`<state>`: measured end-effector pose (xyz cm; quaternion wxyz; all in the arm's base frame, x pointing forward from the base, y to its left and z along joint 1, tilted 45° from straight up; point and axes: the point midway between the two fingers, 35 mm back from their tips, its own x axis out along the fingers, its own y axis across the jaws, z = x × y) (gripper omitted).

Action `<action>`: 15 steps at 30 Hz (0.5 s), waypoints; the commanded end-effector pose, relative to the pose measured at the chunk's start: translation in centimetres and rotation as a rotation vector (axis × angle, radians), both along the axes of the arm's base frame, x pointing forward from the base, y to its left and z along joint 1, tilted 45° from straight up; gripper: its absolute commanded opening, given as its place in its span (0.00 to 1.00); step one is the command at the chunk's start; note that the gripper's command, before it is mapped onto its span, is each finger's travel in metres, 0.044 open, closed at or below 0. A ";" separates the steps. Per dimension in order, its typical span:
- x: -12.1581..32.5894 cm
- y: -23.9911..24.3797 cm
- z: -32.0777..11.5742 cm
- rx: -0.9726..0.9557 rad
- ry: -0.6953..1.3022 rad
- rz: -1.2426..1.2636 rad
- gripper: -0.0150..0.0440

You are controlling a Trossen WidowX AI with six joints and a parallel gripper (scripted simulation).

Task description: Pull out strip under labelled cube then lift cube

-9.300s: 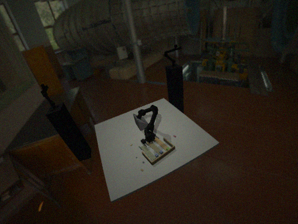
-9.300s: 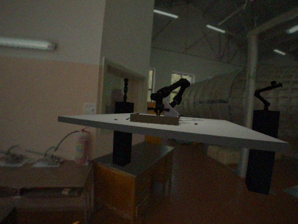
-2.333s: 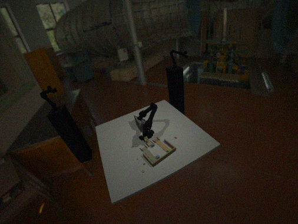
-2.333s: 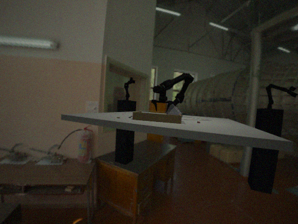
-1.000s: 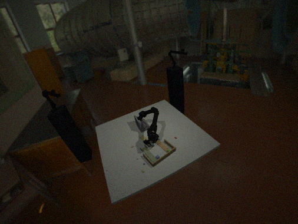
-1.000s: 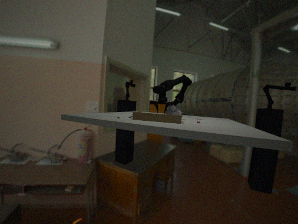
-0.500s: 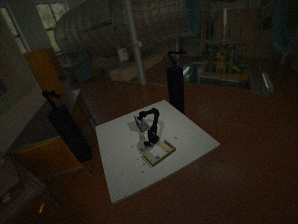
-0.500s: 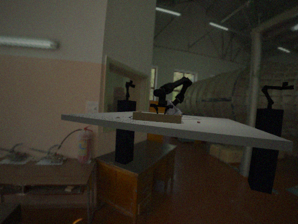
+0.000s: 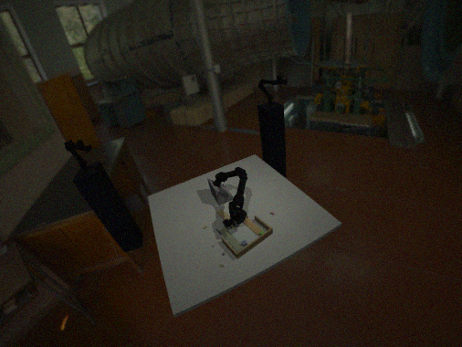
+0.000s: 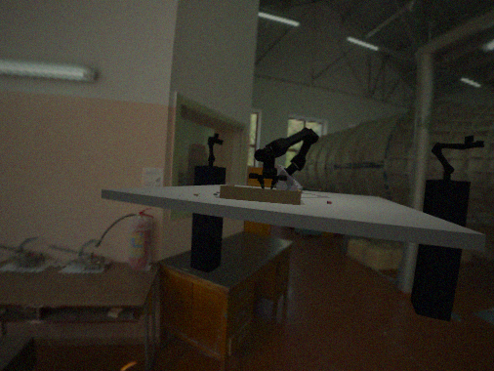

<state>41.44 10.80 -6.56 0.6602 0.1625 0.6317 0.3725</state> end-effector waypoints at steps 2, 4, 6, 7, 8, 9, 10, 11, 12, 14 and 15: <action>0.0 0.0 0.0 0.000 -0.001 0.001 0.33; -0.2 -0.2 0.2 0.000 -0.001 0.000 0.25; -0.8 -0.7 0.5 -0.001 0.000 0.000 0.25; -1.1 -0.9 0.7 -0.001 0.000 -0.001 0.25; -1.4 -1.2 0.9 -0.001 0.001 -0.001 0.25; -1.8 -1.4 1.1 -0.001 0.001 -0.001 0.25; -2.1 -1.7 1.3 -0.001 0.002 -0.002 0.25; -2.5 -1.9 1.5 -0.001 0.002 -0.002 0.25; -2.8 -2.1 1.7 -0.001 0.003 -0.003 0.25; -3.6 -2.6 2.0 0.000 0.004 -0.003 0.25; -3.9 -2.8 2.2 0.000 0.004 -0.004 0.25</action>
